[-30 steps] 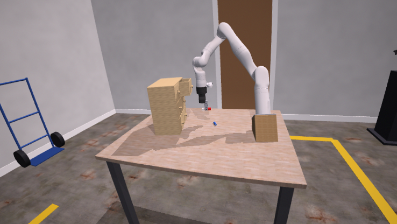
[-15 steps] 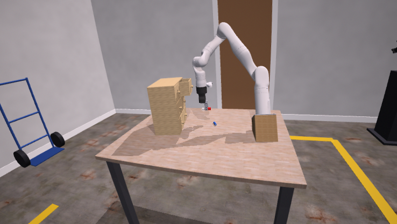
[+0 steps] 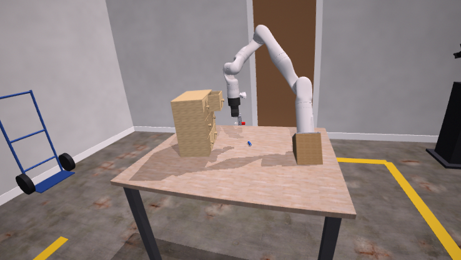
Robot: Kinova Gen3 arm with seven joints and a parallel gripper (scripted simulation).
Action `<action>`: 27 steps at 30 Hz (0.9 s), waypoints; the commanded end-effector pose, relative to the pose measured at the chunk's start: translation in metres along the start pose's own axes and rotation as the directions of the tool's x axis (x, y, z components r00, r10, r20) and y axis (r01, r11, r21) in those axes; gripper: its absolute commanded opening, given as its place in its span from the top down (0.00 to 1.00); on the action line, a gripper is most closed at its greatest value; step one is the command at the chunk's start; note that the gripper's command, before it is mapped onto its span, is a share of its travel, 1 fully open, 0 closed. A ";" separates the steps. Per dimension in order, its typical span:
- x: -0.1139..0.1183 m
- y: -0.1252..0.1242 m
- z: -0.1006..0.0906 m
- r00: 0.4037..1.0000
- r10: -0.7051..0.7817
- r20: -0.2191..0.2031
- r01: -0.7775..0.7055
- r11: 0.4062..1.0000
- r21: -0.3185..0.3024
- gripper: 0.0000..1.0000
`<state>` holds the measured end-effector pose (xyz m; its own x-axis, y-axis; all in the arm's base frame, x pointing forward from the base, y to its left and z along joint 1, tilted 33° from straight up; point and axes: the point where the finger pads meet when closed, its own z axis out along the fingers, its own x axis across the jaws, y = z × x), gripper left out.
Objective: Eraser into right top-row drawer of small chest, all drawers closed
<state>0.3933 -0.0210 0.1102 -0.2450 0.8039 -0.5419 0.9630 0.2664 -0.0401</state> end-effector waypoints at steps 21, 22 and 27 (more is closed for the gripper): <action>0.000 0.003 -0.088 1.000 0.002 -0.002 -0.002 1.000 -0.013 0.55; -0.001 0.003 -0.093 1.000 0.002 -0.002 -0.002 1.000 -0.013 0.55; -0.001 0.003 -0.109 1.000 0.002 -0.002 -0.002 1.000 -0.013 0.55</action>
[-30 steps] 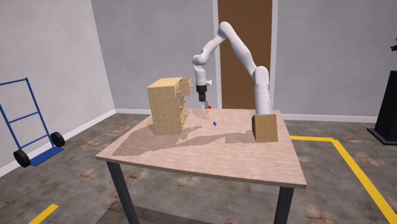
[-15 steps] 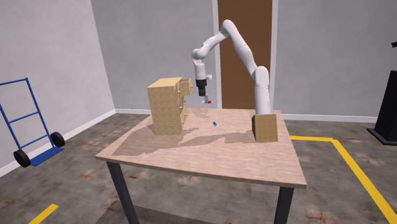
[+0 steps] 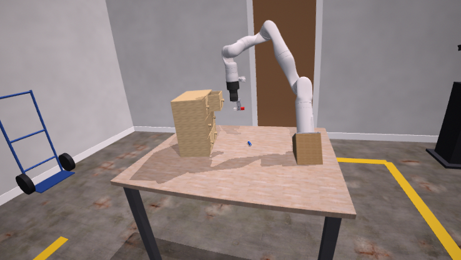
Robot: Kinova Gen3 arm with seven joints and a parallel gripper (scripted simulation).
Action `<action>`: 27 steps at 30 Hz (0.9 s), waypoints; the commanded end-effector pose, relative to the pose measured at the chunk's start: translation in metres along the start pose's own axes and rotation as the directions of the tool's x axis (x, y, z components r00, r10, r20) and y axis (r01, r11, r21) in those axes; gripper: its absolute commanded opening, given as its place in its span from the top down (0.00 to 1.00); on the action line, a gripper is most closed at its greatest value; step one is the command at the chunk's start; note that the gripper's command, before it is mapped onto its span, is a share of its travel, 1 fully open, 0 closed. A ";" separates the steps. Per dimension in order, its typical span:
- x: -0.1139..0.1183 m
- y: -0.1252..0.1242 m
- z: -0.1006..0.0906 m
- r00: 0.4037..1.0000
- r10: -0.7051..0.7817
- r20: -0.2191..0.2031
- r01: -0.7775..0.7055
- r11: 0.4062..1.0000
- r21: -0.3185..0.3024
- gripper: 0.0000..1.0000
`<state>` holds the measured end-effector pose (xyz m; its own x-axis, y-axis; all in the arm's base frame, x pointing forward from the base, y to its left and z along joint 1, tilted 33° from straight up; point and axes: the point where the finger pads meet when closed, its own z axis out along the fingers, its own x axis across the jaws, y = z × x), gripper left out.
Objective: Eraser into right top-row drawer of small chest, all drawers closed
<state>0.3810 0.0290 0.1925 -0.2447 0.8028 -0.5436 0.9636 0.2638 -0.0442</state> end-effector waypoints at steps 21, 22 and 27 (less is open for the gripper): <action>0.000 0.003 -0.100 1.000 0.002 -0.004 -0.002 1.000 -0.018 0.55; 0.000 0.003 -0.104 1.000 0.002 -0.004 -0.002 1.000 -0.018 0.55; 0.000 0.003 -0.120 1.000 0.002 -0.004 -0.002 1.000 -0.018 0.55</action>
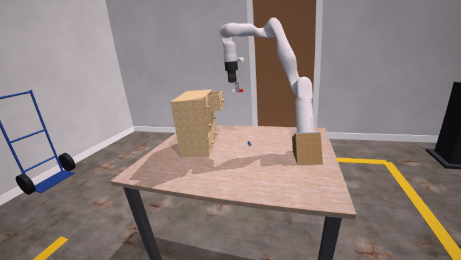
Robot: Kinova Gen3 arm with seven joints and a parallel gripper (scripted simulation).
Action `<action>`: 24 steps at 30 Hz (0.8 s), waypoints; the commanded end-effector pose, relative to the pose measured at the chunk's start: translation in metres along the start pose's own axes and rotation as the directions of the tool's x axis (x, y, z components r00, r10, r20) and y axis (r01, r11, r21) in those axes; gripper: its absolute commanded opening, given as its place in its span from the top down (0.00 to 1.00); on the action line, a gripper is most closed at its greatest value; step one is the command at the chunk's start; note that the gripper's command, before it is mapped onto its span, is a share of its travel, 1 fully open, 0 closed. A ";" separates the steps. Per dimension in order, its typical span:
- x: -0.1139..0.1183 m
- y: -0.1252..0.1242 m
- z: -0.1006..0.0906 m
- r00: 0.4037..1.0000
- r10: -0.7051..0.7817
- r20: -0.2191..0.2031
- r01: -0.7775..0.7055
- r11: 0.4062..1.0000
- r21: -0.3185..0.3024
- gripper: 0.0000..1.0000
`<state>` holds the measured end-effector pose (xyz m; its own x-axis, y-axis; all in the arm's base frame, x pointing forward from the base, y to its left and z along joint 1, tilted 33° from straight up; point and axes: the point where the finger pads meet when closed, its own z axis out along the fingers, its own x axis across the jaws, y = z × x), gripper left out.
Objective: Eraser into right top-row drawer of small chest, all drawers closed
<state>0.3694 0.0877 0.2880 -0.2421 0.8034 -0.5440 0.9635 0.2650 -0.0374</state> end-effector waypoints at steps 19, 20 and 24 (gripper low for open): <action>0.002 0.003 -0.033 1.000 0.000 -0.004 0.000 1.000 -0.011 0.55; 0.002 0.003 -0.033 1.000 0.000 -0.004 0.000 1.000 -0.011 0.55; 0.002 0.003 -0.034 1.000 0.000 -0.004 0.000 1.000 -0.011 0.55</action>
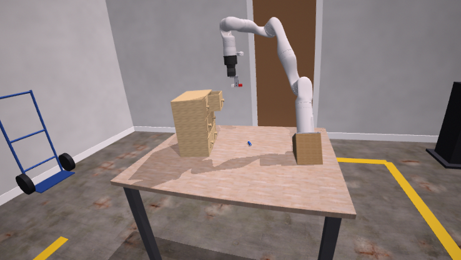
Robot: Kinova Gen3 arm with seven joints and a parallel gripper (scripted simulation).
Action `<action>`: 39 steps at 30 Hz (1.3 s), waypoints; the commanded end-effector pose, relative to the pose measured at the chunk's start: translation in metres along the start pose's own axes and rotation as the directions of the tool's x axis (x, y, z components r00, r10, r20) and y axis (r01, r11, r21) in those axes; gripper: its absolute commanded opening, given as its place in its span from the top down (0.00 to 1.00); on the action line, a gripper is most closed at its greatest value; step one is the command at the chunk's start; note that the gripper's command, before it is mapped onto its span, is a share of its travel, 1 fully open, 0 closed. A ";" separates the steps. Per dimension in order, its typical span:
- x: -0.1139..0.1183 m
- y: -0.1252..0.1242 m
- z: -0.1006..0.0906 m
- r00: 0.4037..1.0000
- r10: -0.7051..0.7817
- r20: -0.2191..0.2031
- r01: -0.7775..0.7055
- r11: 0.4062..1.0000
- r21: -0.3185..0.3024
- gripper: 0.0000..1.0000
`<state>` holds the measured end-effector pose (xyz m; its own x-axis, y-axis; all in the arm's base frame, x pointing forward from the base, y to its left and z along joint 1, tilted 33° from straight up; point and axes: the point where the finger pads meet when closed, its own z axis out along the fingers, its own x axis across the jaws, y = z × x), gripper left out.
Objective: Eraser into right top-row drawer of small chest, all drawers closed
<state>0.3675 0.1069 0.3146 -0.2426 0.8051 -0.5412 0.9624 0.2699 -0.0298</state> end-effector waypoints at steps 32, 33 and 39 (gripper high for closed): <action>0.000 -0.003 0.001 1.000 0.002 0.001 -0.001 0.922 -0.388 0.55; 0.000 -0.004 0.001 1.000 0.000 0.000 -0.001 0.906 -0.422 0.55; -0.001 -0.006 0.002 1.000 0.004 0.001 -0.002 0.788 -0.616 0.55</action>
<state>0.3726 0.1119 0.3048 -0.2459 0.8067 -0.5375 0.7291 0.5193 0.4458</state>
